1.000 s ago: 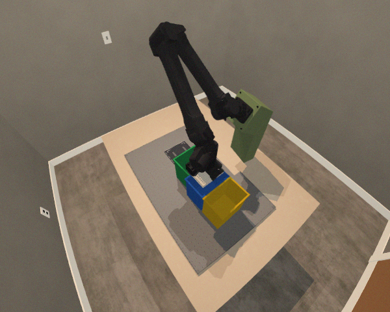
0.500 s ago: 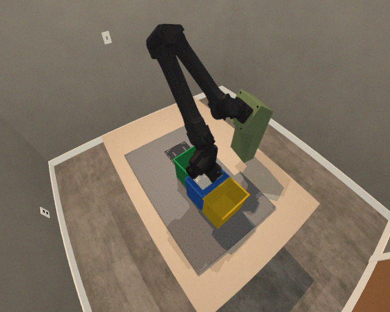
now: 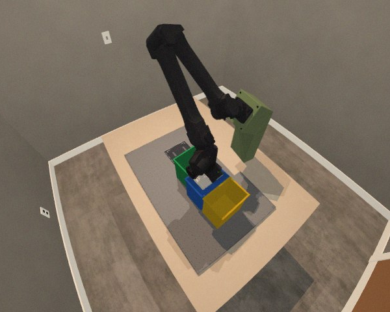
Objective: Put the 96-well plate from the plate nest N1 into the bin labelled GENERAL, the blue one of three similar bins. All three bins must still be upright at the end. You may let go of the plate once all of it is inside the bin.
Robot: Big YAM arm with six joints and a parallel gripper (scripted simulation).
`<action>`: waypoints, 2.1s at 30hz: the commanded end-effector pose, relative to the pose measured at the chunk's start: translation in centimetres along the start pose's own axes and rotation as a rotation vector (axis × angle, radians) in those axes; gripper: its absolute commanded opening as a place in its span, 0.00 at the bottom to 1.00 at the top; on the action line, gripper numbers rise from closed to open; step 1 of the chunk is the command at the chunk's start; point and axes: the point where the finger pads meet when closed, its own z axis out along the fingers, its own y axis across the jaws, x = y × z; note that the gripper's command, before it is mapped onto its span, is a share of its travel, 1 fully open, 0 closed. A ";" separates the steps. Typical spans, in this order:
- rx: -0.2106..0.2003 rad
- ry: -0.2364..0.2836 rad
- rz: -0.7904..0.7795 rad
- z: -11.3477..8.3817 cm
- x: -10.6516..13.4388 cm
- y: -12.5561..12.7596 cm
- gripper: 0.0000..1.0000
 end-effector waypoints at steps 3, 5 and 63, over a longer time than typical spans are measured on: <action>-0.011 -0.006 -0.026 0.2 0.2 0.6 0.00; -0.001 -0.003 -0.018 0.5 0.1 0.1 0.00; -0.006 -0.010 -0.007 2.8 -0.3 0.2 0.00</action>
